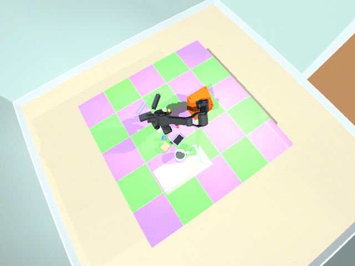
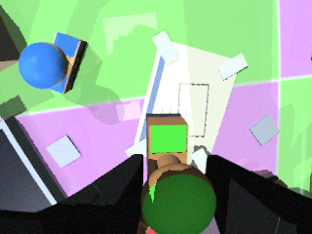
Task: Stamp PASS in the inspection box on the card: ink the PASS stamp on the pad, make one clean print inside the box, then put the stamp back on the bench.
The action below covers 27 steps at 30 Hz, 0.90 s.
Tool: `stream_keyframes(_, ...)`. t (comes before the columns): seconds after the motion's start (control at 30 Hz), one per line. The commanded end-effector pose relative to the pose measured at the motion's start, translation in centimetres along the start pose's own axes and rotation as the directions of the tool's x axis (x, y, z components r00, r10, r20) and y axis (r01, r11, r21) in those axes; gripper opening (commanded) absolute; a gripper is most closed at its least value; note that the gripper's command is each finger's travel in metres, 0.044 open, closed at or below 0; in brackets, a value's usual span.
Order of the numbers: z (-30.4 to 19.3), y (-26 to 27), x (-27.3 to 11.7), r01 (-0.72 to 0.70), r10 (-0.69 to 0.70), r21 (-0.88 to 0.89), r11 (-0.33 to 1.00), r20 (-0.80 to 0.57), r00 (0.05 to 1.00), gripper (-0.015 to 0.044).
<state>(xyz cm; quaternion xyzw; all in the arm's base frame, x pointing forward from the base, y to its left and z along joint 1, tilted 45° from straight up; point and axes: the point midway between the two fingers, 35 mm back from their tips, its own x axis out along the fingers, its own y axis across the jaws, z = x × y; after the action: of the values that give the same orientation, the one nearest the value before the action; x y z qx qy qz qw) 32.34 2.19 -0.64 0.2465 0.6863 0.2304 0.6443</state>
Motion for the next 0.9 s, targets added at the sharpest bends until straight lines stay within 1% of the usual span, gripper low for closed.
stream_keyframes(0.0, 0.4, -2.4, 0.3, 0.001, -0.001, 0.018, 1.000, -0.001, 1.000, 0.0000)
stream_keyframes(0.1, 0.4, -3.3, 0.4, -0.001, 0.001, 0.026, 1.000, -0.002, 1.000, 0.0000)
stream_keyframes(0.87, 0.5, -3.2, 1.7, 0.000, 0.000, 0.027, 1.000, -0.001, 1.000, 0.0000)
